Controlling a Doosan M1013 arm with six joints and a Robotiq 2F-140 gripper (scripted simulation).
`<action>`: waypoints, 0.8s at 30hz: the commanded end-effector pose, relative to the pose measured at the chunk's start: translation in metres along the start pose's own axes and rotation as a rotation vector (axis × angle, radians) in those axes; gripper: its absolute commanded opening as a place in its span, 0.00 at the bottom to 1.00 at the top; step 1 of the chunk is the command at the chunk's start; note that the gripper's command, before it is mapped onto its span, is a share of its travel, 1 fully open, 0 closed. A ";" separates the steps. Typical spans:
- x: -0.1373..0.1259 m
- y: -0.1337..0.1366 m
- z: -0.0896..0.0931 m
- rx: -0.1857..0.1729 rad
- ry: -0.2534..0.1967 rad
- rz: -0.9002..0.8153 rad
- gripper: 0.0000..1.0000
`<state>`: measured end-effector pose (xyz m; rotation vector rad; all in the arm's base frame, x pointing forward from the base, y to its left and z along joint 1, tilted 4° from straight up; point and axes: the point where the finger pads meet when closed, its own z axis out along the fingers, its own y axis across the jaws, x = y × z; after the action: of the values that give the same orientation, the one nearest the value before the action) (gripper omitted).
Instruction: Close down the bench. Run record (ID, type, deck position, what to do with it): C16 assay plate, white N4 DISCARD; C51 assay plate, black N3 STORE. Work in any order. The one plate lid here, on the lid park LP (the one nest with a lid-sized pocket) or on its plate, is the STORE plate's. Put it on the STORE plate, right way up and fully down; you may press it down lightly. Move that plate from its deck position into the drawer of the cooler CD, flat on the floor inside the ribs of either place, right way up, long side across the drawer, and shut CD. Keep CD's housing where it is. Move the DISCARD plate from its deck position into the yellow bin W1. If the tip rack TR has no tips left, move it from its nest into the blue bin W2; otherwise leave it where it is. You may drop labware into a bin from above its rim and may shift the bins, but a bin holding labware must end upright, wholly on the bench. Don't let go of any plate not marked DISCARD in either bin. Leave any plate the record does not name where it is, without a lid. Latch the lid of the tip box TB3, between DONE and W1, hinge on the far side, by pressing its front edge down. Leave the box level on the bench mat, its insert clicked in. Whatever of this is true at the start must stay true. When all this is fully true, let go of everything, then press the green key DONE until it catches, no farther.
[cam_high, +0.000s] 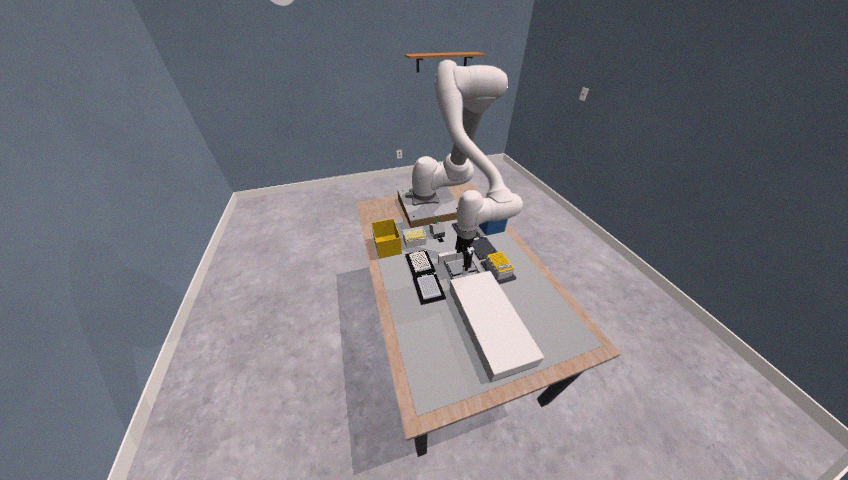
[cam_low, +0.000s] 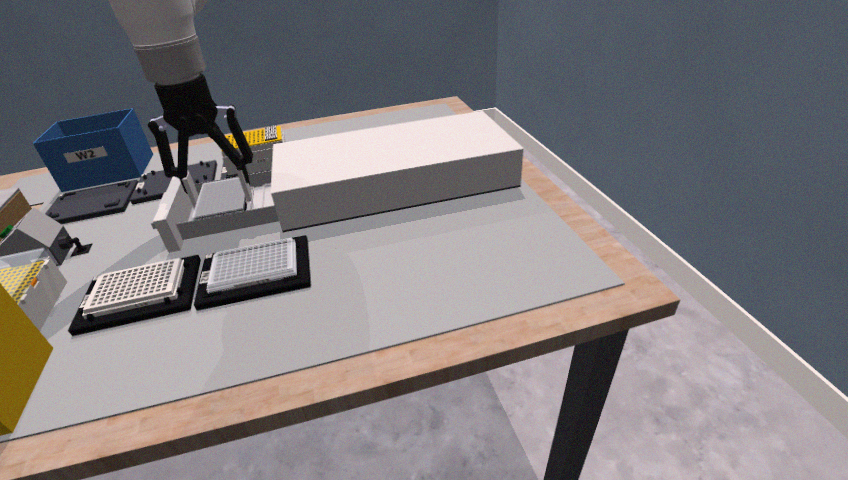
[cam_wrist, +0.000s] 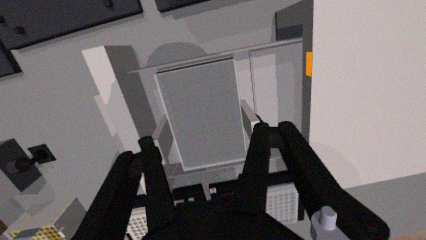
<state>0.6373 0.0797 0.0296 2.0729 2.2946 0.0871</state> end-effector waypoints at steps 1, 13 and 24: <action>0.000 0.000 0.001 0.000 0.000 0.000 0.00; 0.000 0.000 0.004 0.000 0.000 0.000 0.00; 0.000 0.000 0.008 0.000 0.000 0.000 0.00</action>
<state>0.6378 0.0798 0.0224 2.0729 2.2946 0.0871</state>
